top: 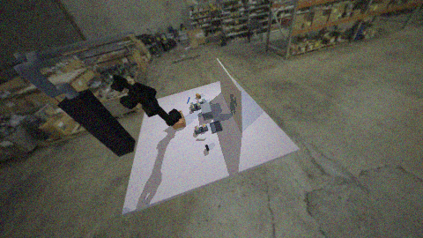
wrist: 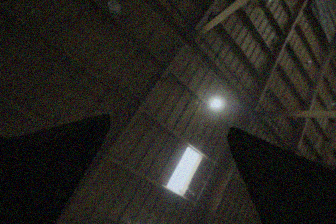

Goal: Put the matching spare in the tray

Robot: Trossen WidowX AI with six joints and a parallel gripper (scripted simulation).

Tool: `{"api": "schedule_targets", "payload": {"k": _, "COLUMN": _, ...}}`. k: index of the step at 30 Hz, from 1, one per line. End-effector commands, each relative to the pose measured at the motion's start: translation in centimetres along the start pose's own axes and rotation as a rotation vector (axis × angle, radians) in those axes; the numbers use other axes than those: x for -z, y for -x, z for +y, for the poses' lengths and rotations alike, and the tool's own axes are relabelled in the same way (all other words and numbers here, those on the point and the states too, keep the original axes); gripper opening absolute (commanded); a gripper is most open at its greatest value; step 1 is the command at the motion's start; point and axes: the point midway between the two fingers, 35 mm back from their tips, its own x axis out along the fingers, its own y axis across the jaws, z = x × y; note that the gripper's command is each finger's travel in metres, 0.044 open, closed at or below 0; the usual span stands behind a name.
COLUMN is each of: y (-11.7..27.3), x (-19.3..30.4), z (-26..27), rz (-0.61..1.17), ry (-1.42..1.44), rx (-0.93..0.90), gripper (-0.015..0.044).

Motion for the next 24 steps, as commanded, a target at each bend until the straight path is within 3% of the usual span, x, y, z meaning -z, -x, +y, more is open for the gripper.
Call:
{"api": "schedule_targets", "payload": {"k": 1, "y": 0.1, "x": 3.1, "z": 3.4, "rz": 0.07, "ry": 0.027, "rx": -0.084, "gripper": 0.044}}
{"api": "schedule_targets", "payload": {"k": 14, "y": 1.3, "x": 11.6, "z": 8.0, "rz": 0.269, "ry": 0.172, "rx": -0.203, "gripper": 0.044}}
{"api": "schedule_targets", "payload": {"k": 24, "y": 4.8, "x": 23.8, "z": 10.1, "rz": 0.592, "ry": 0.257, "rx": -0.287, "gripper": 0.044}}
